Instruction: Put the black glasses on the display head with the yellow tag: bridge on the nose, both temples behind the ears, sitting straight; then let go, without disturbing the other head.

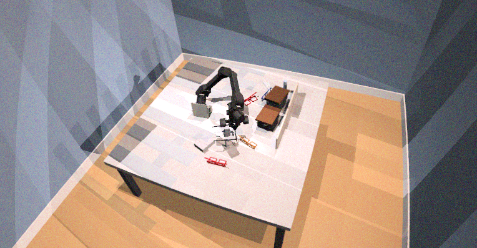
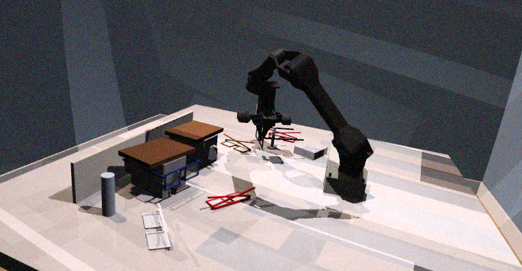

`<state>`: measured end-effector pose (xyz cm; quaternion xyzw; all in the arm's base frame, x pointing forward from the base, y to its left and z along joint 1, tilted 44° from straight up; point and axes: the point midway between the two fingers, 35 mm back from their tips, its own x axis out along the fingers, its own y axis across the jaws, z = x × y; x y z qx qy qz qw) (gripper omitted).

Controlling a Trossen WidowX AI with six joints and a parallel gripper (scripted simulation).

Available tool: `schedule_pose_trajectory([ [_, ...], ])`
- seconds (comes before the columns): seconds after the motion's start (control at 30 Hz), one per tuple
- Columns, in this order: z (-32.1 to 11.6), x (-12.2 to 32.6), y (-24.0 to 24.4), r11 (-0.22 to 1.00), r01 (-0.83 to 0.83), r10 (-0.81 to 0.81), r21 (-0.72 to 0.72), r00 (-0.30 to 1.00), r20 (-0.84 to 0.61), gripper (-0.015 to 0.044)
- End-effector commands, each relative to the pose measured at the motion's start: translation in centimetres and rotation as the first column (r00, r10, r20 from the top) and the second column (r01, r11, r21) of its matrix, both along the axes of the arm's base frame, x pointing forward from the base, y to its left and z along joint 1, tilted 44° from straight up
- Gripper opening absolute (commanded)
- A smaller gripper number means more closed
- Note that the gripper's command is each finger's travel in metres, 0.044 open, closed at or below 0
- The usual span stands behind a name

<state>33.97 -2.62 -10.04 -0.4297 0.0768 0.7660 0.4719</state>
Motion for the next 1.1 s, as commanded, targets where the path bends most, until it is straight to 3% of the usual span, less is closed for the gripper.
schedule_pose_trajectory([
  [0.0,0.35,-0.06,0.32,1.0,0.004,-0.004,0.004,1.0,0.001,0.0],
  [1.07,0.19,0.15,0.18,1.0,0.004,-0.004,0.004,1.0,0.001,0.0],
])
